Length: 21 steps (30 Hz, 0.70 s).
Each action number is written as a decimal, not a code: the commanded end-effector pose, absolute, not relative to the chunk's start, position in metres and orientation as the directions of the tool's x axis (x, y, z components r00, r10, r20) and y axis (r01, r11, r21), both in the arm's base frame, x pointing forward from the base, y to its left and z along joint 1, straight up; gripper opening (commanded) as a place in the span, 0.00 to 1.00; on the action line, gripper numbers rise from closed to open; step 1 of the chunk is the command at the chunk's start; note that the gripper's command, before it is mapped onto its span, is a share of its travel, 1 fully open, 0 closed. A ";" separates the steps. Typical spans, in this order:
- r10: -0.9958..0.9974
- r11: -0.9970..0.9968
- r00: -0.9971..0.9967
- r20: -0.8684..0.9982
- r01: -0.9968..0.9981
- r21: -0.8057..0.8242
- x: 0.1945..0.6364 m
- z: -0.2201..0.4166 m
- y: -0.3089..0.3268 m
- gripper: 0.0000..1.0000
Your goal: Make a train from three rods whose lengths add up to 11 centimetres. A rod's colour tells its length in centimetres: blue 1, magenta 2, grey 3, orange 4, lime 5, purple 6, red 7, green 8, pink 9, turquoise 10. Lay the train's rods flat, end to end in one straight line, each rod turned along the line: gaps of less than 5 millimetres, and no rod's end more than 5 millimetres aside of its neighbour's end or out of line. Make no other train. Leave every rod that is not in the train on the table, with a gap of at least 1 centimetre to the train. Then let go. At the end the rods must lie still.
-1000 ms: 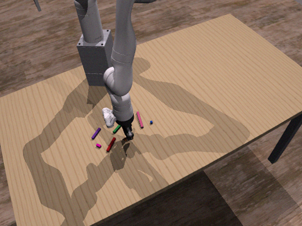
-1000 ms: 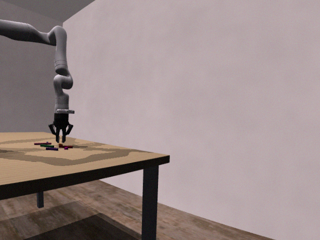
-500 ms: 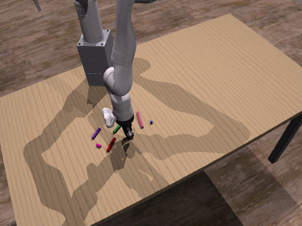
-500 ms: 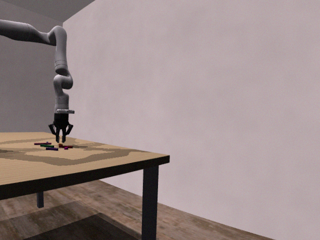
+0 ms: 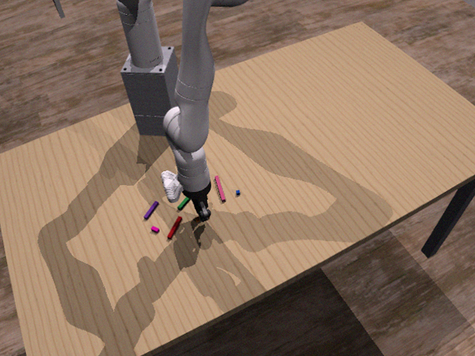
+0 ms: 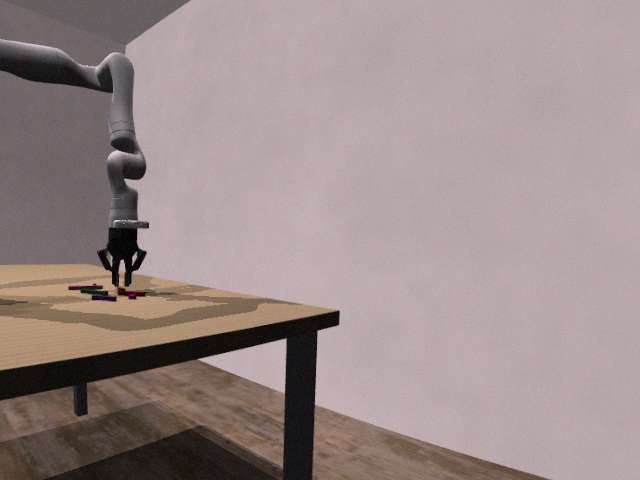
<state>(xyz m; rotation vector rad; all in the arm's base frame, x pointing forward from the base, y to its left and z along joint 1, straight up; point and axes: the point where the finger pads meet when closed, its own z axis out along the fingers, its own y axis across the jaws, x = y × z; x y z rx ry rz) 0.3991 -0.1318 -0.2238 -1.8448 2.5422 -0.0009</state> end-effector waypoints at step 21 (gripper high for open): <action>-0.951 0.311 -0.311 0.000 -0.951 0.000 0.399 -0.237 -0.132 0.24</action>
